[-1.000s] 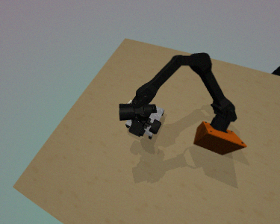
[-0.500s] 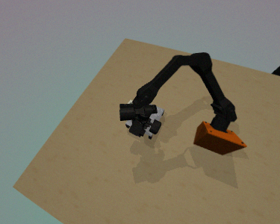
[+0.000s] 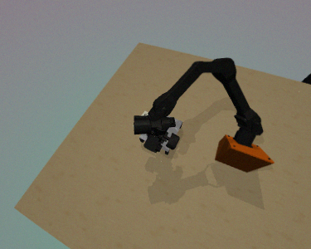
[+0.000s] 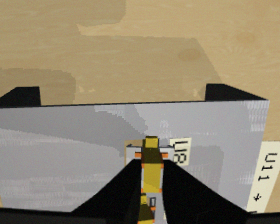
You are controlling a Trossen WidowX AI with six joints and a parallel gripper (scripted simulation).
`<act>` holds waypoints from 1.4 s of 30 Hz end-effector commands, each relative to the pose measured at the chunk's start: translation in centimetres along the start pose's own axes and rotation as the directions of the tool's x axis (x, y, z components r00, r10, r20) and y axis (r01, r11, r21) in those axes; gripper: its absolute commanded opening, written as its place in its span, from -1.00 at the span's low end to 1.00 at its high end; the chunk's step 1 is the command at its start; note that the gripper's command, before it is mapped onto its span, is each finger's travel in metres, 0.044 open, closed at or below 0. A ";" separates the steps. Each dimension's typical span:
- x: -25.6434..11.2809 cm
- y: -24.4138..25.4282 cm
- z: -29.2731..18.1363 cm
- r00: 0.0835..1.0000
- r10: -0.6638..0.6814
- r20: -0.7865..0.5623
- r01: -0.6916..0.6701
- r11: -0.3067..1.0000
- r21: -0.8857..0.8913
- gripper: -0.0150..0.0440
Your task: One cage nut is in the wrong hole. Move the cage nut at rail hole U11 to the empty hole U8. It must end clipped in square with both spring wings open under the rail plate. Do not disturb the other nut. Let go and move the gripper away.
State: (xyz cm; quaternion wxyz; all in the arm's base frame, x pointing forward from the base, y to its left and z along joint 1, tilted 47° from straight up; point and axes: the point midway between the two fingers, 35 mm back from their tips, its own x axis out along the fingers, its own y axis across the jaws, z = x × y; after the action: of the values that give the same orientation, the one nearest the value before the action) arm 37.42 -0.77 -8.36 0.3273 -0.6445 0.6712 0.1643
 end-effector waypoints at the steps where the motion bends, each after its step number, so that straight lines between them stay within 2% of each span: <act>1: 0.0 0.0 -0.1 1.000 -0.009 -0.003 0.009 1.000 -0.003 -0.40; 42: 0.0 0.3 -0.1 0.998 -0.058 -0.003 0.058 0.998 -0.002 -0.40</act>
State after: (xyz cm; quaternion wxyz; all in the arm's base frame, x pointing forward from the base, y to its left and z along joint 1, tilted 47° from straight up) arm 37.13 -0.79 -8.46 0.3316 -0.6608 0.6551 0.1559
